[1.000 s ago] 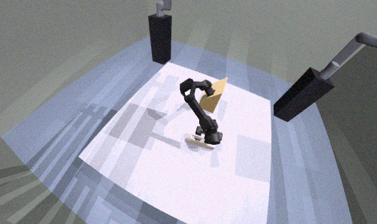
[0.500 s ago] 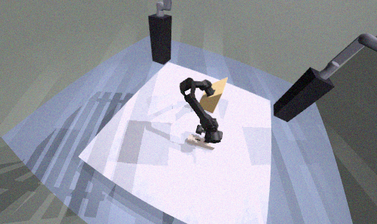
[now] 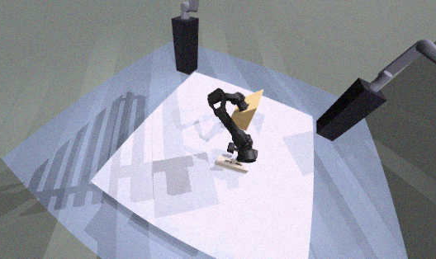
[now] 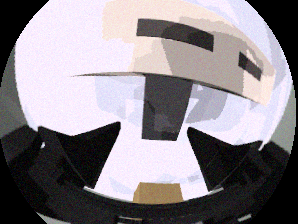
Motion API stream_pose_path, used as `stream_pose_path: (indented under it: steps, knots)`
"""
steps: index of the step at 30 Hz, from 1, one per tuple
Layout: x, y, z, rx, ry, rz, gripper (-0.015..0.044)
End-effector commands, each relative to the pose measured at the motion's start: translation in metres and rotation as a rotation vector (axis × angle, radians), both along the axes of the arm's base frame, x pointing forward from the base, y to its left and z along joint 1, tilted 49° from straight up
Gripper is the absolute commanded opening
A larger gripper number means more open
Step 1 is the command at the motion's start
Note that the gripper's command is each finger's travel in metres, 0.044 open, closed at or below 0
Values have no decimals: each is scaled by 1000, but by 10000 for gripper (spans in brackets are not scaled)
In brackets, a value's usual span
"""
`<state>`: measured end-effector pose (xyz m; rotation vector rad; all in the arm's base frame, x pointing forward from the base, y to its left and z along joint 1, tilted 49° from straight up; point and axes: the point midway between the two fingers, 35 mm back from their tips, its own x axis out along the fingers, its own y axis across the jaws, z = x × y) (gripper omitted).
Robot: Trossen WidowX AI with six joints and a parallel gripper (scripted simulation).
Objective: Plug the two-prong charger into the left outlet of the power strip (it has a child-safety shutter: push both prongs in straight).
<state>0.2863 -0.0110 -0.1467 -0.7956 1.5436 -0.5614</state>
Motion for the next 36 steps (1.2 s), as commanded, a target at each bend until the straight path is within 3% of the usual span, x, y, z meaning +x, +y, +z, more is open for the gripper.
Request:
stream_pose_path:
  steps: [1, 28, 36]
  knots:
    - [-4, 1, 1, 7, -6, -3, 440]
    - [-29, -4, 3, 1, -8, 8, 440]
    - [-16, 50, 43, 61, -413, 319, 440]
